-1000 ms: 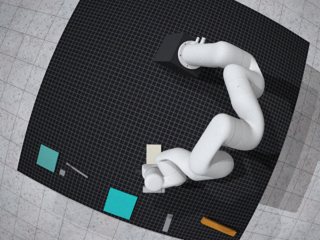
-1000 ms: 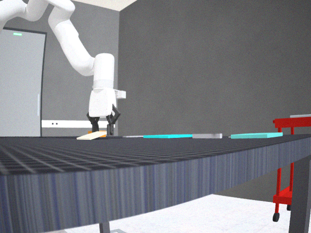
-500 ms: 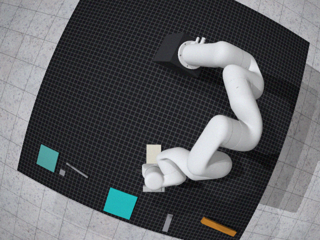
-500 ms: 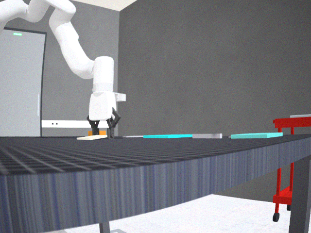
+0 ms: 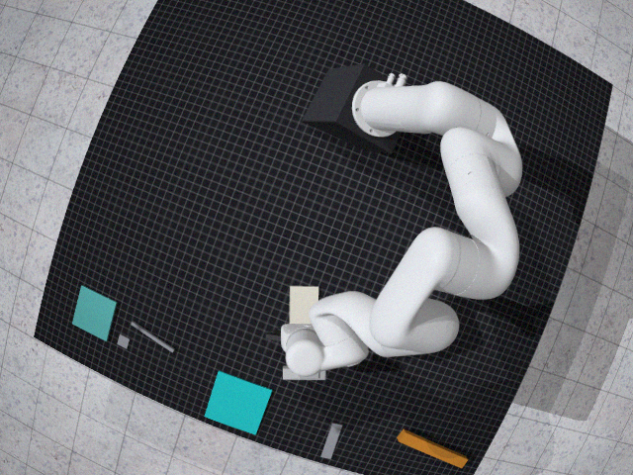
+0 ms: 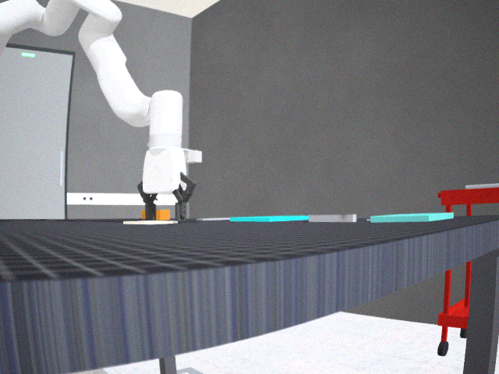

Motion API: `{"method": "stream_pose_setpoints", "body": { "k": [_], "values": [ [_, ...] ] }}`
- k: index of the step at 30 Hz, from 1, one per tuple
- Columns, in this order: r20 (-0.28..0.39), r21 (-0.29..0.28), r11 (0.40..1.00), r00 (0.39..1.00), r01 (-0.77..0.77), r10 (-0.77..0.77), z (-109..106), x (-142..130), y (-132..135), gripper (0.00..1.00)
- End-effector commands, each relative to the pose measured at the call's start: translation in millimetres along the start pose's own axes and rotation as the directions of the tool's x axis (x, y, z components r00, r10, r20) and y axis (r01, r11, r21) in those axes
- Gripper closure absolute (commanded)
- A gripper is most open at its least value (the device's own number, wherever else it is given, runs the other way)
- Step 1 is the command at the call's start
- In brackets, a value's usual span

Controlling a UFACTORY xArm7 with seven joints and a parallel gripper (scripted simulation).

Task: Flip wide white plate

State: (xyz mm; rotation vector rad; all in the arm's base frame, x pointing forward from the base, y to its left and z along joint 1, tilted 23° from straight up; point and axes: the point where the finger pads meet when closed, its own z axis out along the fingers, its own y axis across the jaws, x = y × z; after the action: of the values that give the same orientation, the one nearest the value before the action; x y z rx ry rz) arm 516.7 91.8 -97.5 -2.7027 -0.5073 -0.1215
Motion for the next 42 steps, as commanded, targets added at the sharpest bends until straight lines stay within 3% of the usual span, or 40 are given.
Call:
{"method": "stream_pose_setpoints", "body": {
  "k": [1,32,42],
  "values": [
    [-0.005,-0.003,1.0,1.0,0.0,0.0,-2,2,2,0.0],
    [-0.005,-0.003,1.0,1.0,0.0,0.0,-5,2,2,0.0],
    [-0.005,-0.003,1.0,1.0,0.0,0.0,-15,2,2,0.0]
  ]
}}
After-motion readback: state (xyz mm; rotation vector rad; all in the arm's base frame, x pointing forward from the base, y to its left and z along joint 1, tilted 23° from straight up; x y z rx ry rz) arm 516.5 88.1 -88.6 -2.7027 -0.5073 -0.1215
